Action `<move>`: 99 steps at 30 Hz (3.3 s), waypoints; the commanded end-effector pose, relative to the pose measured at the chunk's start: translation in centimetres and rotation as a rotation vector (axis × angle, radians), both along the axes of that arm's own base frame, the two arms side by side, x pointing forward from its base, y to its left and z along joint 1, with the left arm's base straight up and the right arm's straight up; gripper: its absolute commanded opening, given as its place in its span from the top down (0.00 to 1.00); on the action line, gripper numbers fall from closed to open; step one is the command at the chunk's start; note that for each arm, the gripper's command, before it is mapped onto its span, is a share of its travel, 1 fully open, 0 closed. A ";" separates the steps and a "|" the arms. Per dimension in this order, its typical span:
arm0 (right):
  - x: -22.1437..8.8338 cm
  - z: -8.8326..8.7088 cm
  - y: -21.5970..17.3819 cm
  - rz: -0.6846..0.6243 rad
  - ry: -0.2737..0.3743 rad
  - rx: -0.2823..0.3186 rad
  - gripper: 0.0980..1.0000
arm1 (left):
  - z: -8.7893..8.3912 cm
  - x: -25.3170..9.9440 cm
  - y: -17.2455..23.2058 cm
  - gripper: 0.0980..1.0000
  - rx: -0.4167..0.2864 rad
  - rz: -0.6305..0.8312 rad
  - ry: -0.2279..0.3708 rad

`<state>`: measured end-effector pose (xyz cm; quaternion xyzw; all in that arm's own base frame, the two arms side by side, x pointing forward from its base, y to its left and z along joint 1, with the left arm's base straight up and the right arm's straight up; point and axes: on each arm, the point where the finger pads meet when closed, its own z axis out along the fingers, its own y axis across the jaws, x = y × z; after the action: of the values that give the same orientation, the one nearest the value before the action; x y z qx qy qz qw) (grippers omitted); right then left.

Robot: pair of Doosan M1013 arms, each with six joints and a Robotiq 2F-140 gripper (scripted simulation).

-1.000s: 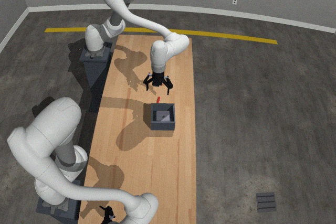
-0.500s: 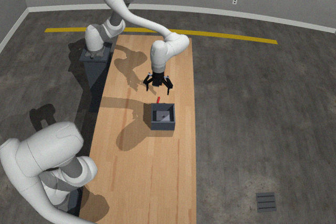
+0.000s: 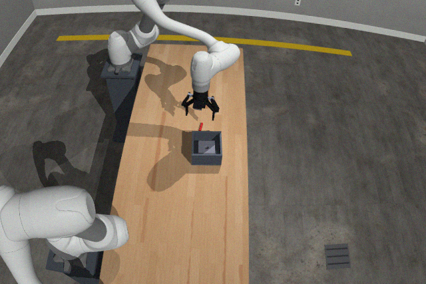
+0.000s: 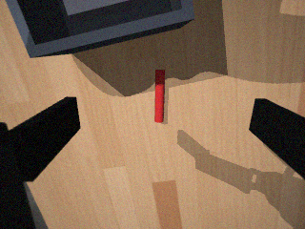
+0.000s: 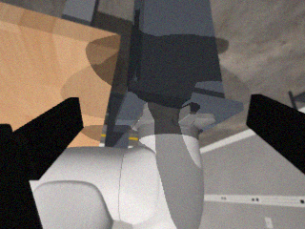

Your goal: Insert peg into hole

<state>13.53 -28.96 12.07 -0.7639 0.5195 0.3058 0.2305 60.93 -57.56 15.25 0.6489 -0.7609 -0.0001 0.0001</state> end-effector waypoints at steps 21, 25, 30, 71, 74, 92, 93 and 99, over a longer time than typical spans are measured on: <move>-8.9 0.0 -2.9 -0.287 -0.003 0.000 0.00 | 0.1 0.0 0.0 0.00 -0.001 0.000 -0.001; -8.9 0.0 -3.0 -0.289 -0.003 0.000 0.00 | 0.1 0.0 0.0 0.00 -0.001 0.000 -0.001; -8.9 0.0 -3.0 -0.289 -0.003 0.000 0.00 | 0.1 0.0 0.0 0.75 -0.001 0.000 -0.001; -8.9 0.0 -3.0 -0.289 -0.003 0.000 0.00 | -2.1 0.0 0.0 0.75 -0.001 0.000 -0.001; -8.9 0.0 -3.0 -0.289 -0.003 0.000 0.00 | -2.7 0.0 0.0 0.75 -0.001 0.000 -0.001; -8.9 0.0 -3.0 -0.289 -0.003 0.000 0.00 | -6.1 0.0 0.0 0.75 -0.001 0.000 -0.001; -8.9 0.0 -3.0 -0.289 -0.003 0.000 0.00 | -6.1 0.0 0.0 0.75 -0.001 0.000 -0.001; -8.9 0.0 -3.0 -0.289 -0.003 0.000 0.00 | -6.9 0.0 0.0 0.75 -0.001 0.000 -0.001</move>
<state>4.57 -31.89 12.06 -0.6814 0.6236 0.2687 0.2732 60.94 -57.57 8.53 0.6489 -0.7609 -0.0001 0.0001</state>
